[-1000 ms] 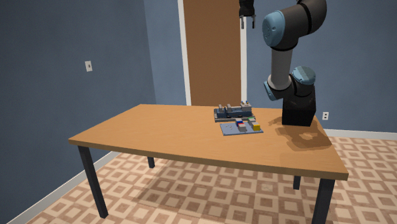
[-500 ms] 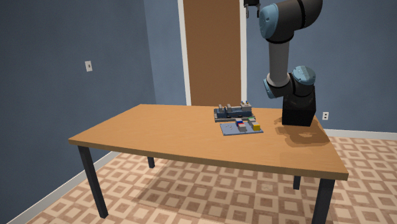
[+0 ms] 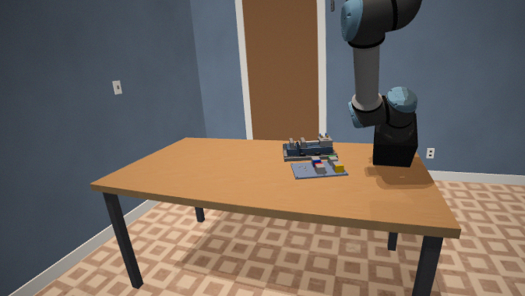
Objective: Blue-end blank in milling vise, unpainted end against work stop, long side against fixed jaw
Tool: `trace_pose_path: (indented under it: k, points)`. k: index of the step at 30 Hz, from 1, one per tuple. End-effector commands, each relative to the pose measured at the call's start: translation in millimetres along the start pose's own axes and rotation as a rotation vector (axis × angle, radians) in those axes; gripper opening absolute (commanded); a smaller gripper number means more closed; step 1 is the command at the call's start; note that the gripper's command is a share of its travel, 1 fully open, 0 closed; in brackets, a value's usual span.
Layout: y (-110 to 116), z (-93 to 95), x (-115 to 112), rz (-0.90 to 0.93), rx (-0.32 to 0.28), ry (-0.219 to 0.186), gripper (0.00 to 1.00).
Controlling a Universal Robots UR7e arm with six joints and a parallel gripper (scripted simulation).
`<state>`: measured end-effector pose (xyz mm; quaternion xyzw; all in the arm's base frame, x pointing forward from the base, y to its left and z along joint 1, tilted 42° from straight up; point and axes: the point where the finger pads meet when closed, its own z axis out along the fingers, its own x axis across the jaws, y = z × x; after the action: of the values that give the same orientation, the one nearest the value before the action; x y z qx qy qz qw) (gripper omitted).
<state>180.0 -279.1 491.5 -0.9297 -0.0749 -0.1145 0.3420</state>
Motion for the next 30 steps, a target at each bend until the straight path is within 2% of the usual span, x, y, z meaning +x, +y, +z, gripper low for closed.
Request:
trace_pose_path:
  k: [1,3,8,20,25,30]
  points:
    - [0.3,-1.2,-0.3,0.000,0.000,0.000,1.00]
    - [0.3,-1.2,-0.3,0.000,0.000,0.000,1.00]
    - [10.8,-21.5,-55.6,0.000,0.000,0.000,1.00]
    - [10.8,-21.5,-55.6,0.000,0.000,0.000,1.00]
    - [21.4,-42.0,-110.8,0.000,0.000,0.000,1.00]
    - [21.4,-42.0,-110.8,0.000,0.000,0.000,1.00]
